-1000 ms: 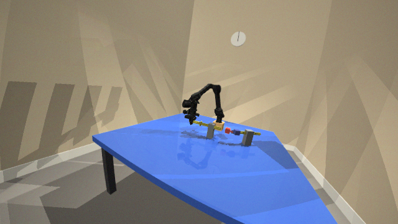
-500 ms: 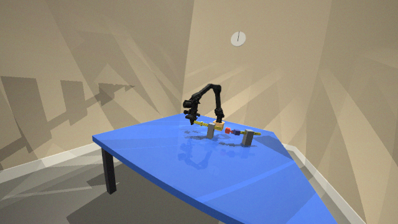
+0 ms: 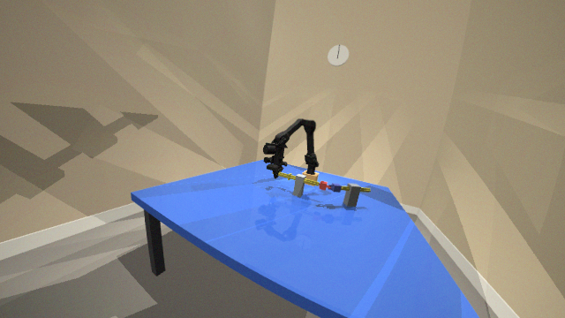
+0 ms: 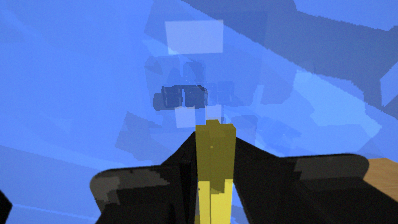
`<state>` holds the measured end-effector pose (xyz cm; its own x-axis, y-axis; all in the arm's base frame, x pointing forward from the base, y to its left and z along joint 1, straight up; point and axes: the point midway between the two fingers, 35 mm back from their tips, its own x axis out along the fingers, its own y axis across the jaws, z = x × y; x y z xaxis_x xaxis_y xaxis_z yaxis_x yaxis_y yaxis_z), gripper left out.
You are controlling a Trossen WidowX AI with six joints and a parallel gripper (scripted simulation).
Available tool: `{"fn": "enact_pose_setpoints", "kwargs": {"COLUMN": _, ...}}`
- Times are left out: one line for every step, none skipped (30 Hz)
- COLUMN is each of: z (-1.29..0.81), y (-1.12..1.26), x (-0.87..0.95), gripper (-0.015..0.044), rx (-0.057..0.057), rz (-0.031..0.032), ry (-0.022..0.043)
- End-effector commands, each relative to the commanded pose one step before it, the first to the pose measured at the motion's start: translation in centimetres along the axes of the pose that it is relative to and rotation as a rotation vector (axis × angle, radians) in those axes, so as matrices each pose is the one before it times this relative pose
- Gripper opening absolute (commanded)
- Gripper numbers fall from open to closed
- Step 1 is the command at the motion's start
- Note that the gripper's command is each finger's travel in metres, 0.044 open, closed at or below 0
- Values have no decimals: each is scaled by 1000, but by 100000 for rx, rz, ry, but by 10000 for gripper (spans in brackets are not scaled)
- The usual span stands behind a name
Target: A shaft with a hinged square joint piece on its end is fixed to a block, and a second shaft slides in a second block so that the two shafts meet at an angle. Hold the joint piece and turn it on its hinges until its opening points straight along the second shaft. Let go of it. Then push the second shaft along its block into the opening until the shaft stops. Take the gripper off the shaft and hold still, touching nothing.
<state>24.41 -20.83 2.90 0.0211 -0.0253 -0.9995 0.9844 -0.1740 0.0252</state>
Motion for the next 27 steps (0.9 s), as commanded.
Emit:
{"fn": "enact_pose_setpoints", "kwargs": {"z": -630, "y": 33, "x": -11, "gripper": 0, "rx": 127, "rz": 257, "ry": 35}}
{"fn": "enact_pose_setpoints", "kwargs": {"z": -161, "y": 1, "x": 1, "gripper": 0, "rx": 1, "rz": -7, "ry": 15}}
{"fn": "enact_pose_setpoints", "kwargs": {"z": -161, "y": 1, "x": 1, "gripper": 0, "rx": 1, "rz": -5, "ry": 15}}
{"fn": "enact_pose_setpoints", "kwargs": {"z": -161, "y": 1, "x": 1, "gripper": 0, "rx": 1, "rz": -5, "ry": 15}}
{"fn": "enact_pose_setpoints", "kwargs": {"z": -161, "y": 1, "x": 1, "gripper": 0, "rx": 1, "rz": -4, "ry": 15}}
{"fn": "enact_pose_setpoints", "kwargs": {"z": -160, "y": 1, "x": 1, "gripper": 0, "rx": 1, "rz": -3, "ry": 15}}
{"fn": "enact_pose_setpoints", "kwargs": {"z": -160, "y": 1, "x": 1, "gripper": 0, "rx": 1, "rz": -3, "ry": 15}}
{"fn": "enact_pose_setpoints", "kwargs": {"z": -160, "y": 1, "x": 1, "gripper": 0, "rx": 0, "rz": -2, "ry": 15}}
{"fn": "enact_pose_setpoints", "kwargs": {"z": -161, "y": 1, "x": 1, "gripper": 0, "rx": 0, "rz": -2, "ry": 15}}
{"fn": "enact_pose_setpoints", "kwargs": {"z": -162, "y": 1, "x": 1, "gripper": 0, "rx": 0, "rz": -1, "ry": 15}}
{"fn": "enact_pose_setpoints", "kwargs": {"z": -162, "y": 1, "x": 1, "gripper": 0, "rx": 0, "rz": -1, "ry": 15}}
{"fn": "enact_pose_setpoints", "kwargs": {"z": -162, "y": 1, "x": 1, "gripper": 0, "rx": 0, "rz": -1, "ry": 15}}
{"fn": "enact_pose_setpoints", "kwargs": {"z": -162, "y": 1, "x": 1, "gripper": 0, "rx": 0, "rz": -1, "ry": 16}}
{"fn": "enact_pose_setpoints", "kwargs": {"z": -162, "y": 1, "x": 1, "gripper": 0, "rx": 0, "rz": 0, "ry": 16}}
{"fn": "enact_pose_setpoints", "kwargs": {"z": -162, "y": 1, "x": 1, "gripper": 0, "rx": 0, "rz": 0, "ry": 16}}
{"fn": "enact_pose_setpoints", "kwargs": {"z": -162, "y": 1, "x": 1, "gripper": 0, "rx": 0, "rz": 0, "ry": 16}}
{"fn": "enact_pose_setpoints", "kwargs": {"z": -162, "y": 1, "x": 1, "gripper": 0, "rx": 0, "rz": 0, "ry": 16}}
{"fn": "enact_pose_setpoints", "kwargs": {"z": -162, "y": 1, "x": 1, "gripper": 0, "rx": 0, "rz": 0, "ry": 16}}
{"fn": "enact_pose_setpoints", "kwargs": {"z": -163, "y": 1, "x": 1, "gripper": 0, "rx": 0, "rz": 0, "ry": 16}}
{"fn": "enact_pose_setpoints", "kwargs": {"z": -154, "y": 0, "x": 1, "gripper": 0, "rx": 0, "rz": 0, "ry": 15}}
{"fn": "enact_pose_setpoints", "kwargs": {"z": -152, "y": -1, "x": 1, "gripper": 0, "rx": 0, "rz": 0, "ry": 15}}
{"fn": "enact_pose_setpoints", "kwargs": {"z": -152, "y": -1, "x": 1, "gripper": 0, "rx": 0, "rz": 0, "ry": 15}}
{"fn": "enact_pose_setpoints", "kwargs": {"z": -152, "y": -2, "x": 1, "gripper": 0, "rx": 0, "rz": 0, "ry": 15}}
{"fn": "enact_pose_setpoints", "kwargs": {"z": -151, "y": -3, "x": 2, "gripper": 0, "rx": 0, "rz": 0, "ry": 15}}
{"fn": "enact_pose_setpoints", "kwargs": {"z": -118, "y": -3, "x": 1, "gripper": 0, "rx": 0, "rz": 0, "ry": 11}}
{"fn": "enact_pose_setpoints", "kwargs": {"z": -72, "y": -2, "x": 1, "gripper": 0, "rx": 0, "rz": 0, "ry": 7}}
{"fn": "enact_pose_setpoints", "kwargs": {"z": -35, "y": 0, "x": 0, "gripper": 0, "rx": 0, "rz": 0, "ry": 3}}
